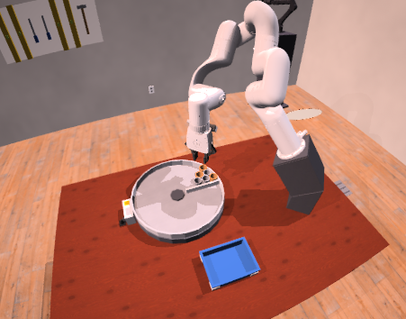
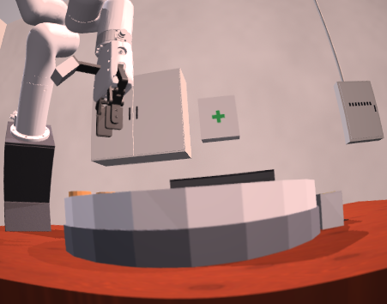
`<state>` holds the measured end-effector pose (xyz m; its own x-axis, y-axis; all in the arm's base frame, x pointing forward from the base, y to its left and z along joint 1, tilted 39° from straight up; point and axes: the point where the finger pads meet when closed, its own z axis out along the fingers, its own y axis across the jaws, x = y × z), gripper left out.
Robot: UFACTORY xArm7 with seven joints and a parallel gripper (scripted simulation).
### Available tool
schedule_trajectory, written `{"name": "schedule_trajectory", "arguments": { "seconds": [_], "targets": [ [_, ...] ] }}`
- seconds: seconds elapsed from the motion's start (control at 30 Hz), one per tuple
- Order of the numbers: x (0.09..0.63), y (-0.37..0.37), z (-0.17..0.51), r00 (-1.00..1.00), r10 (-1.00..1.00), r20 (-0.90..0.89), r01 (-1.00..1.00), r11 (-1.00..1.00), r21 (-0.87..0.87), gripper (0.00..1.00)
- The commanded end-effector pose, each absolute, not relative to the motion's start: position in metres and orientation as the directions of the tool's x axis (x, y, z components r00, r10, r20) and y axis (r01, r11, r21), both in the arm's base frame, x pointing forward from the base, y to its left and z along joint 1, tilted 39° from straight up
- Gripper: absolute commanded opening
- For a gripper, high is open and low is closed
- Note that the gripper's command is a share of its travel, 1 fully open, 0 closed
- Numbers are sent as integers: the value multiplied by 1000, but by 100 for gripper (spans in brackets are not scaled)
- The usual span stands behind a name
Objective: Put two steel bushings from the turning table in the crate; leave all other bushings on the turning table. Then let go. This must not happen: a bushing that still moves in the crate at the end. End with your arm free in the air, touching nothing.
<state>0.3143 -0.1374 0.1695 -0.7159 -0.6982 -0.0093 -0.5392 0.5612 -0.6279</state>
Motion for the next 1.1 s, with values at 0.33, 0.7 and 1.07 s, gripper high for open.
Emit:
{"name": "schedule_trajectory", "arguments": {
  "seconds": [0.33, 0.7, 1.07],
  "targets": [
    [377, -148, 117, -715, -699, -9, -540, 560, -629, 47],
    [379, -148, 115, -715, -700, -8, -541, 560, -628, 47],
    [378, -147, 114, -715, -700, -9, -540, 560, -628, 47]
  ]
}}
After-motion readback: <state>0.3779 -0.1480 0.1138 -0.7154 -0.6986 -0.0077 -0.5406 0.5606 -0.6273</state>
